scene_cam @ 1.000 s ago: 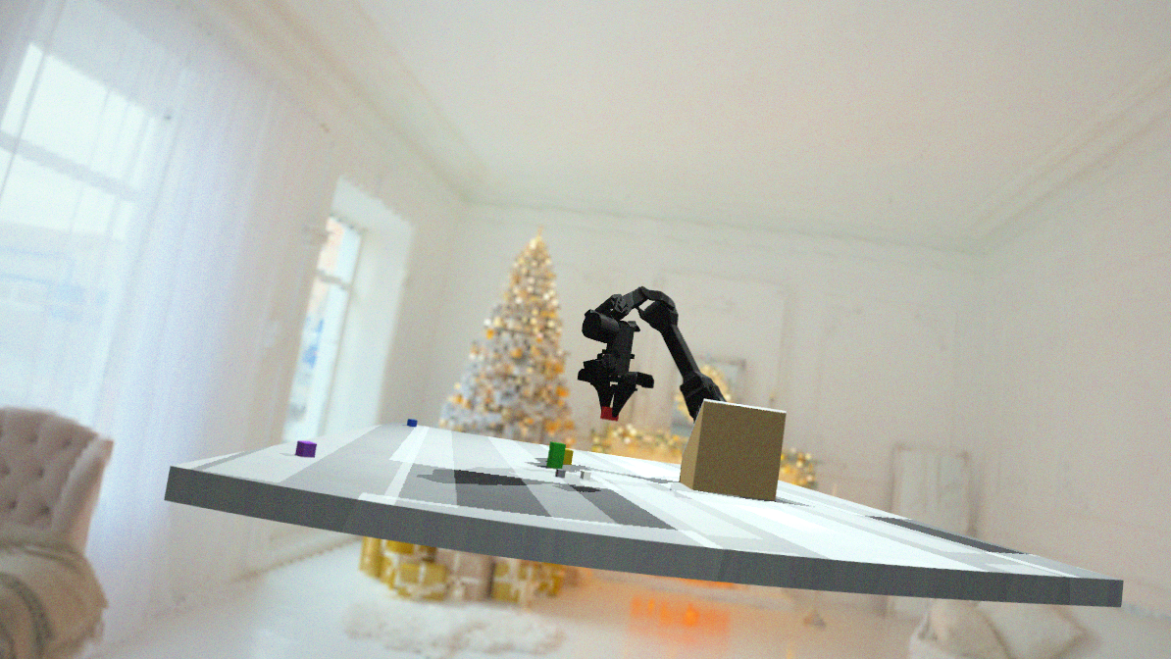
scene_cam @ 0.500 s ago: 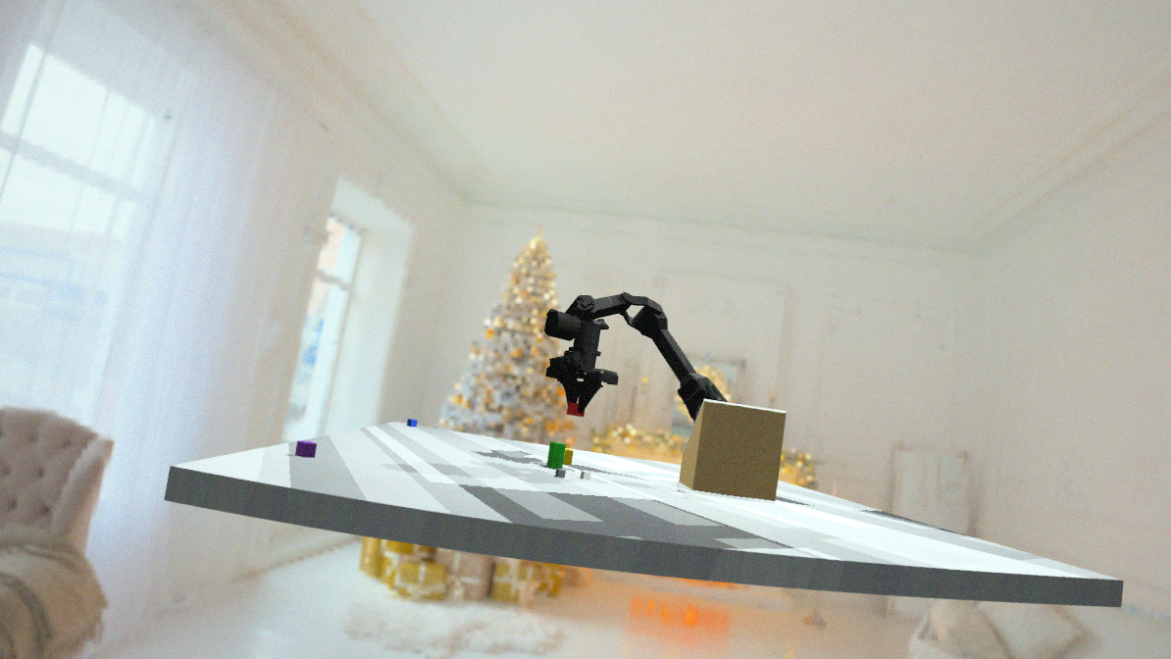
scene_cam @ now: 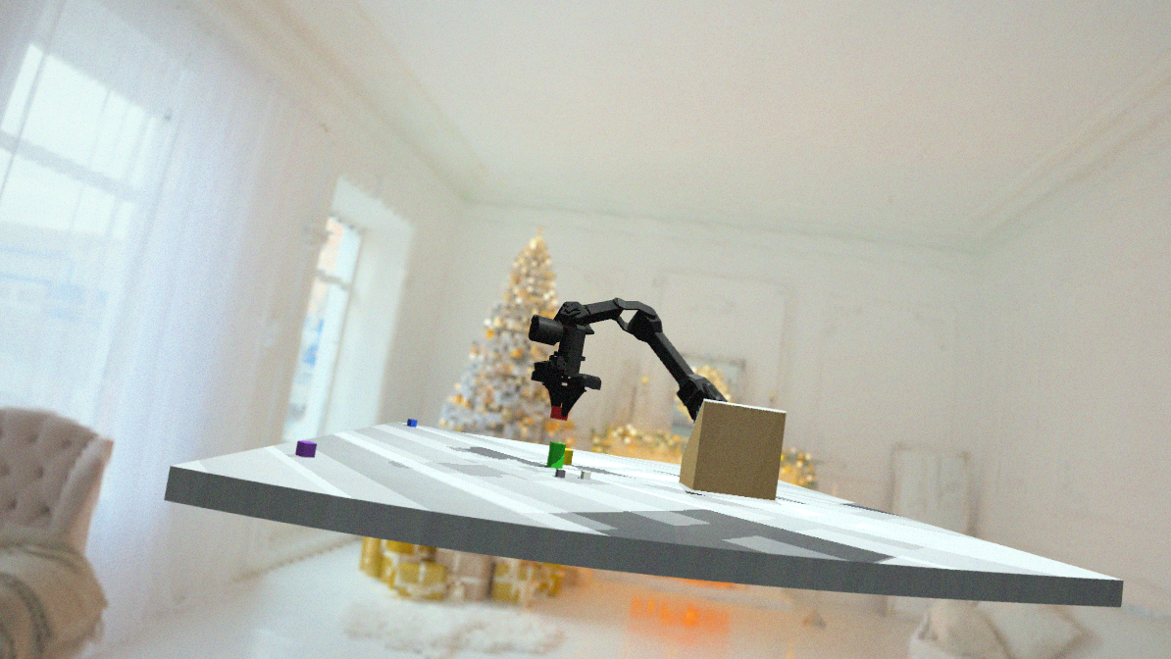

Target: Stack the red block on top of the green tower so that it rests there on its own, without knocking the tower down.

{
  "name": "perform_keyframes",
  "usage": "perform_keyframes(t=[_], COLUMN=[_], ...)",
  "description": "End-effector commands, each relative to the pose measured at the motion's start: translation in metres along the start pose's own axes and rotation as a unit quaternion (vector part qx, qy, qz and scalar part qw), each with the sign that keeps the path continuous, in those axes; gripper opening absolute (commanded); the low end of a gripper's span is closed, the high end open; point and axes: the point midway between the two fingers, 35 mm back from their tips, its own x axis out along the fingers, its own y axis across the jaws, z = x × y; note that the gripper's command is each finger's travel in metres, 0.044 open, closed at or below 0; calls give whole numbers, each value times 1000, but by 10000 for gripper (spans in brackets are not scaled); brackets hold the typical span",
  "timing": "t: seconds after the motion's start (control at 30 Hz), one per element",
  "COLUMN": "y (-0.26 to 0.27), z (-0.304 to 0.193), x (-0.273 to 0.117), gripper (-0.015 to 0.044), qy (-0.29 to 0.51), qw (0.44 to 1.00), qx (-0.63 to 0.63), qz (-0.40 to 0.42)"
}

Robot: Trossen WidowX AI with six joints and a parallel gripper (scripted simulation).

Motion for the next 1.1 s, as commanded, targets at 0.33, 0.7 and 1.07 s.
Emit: perform_keyframes(t=[0.33, 0.7, 1.07], y=[2, 3, 3], z=[-5, -6, -6], x=[42, 54, 54], gripper=[0, 0, 0], qy=[11, 11, 11], qw=[1000, 1000, 1000], qx=[-7, -7, -7], qz=[1, 1, 1])
